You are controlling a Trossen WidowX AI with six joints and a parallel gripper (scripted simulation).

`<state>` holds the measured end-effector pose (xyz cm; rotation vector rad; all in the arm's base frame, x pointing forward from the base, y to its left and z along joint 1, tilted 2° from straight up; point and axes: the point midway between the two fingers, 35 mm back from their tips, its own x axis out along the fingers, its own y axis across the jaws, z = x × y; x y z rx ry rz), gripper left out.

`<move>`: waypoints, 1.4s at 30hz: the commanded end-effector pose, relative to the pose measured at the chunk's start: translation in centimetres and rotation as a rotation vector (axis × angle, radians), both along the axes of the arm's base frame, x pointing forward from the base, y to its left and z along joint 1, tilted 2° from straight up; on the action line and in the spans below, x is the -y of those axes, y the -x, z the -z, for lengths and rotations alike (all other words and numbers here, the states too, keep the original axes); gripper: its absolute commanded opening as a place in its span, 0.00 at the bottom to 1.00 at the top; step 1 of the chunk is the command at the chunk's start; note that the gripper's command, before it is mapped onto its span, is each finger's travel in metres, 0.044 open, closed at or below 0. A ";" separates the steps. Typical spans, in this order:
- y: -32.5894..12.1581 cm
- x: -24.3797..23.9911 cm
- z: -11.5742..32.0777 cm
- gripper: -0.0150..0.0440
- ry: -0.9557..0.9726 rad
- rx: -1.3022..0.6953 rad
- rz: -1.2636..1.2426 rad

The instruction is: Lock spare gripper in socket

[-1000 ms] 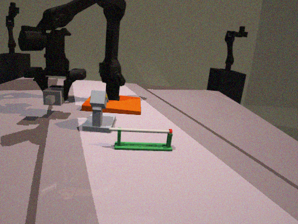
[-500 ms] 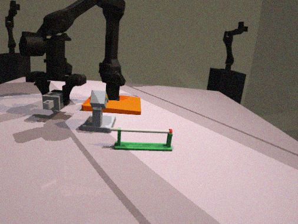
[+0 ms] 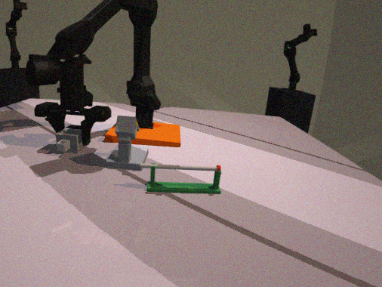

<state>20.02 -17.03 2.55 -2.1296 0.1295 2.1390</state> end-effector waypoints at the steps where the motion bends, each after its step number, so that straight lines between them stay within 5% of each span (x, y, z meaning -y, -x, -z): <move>1: -0.1 0.0 -0.1 0.34 0.002 0.002 0.000; 16: -0.1 0.0 -0.1 1.00 0.002 0.002 0.000; 42: 0.5 -0.4 -4.7 1.00 -0.027 -0.030 0.001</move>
